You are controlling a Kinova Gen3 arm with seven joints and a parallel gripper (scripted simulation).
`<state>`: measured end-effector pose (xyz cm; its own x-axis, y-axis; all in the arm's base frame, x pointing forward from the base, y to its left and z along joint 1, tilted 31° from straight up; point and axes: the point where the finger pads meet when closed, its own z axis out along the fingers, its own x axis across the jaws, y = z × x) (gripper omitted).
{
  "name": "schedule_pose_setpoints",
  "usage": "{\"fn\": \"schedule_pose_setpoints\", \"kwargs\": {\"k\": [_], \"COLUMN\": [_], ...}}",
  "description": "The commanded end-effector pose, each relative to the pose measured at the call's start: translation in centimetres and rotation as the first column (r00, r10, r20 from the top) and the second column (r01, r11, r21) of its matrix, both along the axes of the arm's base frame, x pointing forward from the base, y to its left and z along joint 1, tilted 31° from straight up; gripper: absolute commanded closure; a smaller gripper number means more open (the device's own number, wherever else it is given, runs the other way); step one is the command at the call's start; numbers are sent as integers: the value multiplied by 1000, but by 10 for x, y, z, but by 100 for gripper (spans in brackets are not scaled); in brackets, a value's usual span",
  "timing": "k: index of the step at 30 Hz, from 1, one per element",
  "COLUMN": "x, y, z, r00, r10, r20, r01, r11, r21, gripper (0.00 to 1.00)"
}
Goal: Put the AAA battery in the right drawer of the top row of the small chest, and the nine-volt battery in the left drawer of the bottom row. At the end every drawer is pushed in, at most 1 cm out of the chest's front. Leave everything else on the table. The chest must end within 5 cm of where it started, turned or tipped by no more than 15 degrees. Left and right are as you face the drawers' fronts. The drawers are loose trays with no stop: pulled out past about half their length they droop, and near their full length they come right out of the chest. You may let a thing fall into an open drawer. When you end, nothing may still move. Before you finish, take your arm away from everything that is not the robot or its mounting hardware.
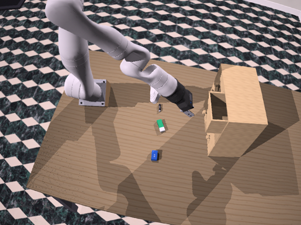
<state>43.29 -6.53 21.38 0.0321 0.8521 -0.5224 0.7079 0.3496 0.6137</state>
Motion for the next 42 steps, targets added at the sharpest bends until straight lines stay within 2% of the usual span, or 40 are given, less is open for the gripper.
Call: {"fn": "schedule_pose_setpoints", "kwargs": {"k": [1,15,22,42], "x": [-1,-34,-43,-47], "y": [5,12,14,15], "z": [1,12,15,16], "r00": [1000,1000,1000,1000], "r10": [10,10,10,9], "r20": [0,0,0,-1], "r01": [-10,-10,-10,-9], "r11": [1000,1000,1000,1000], "r21": [0,0,0,0], "gripper": [33,33,33,33]}}
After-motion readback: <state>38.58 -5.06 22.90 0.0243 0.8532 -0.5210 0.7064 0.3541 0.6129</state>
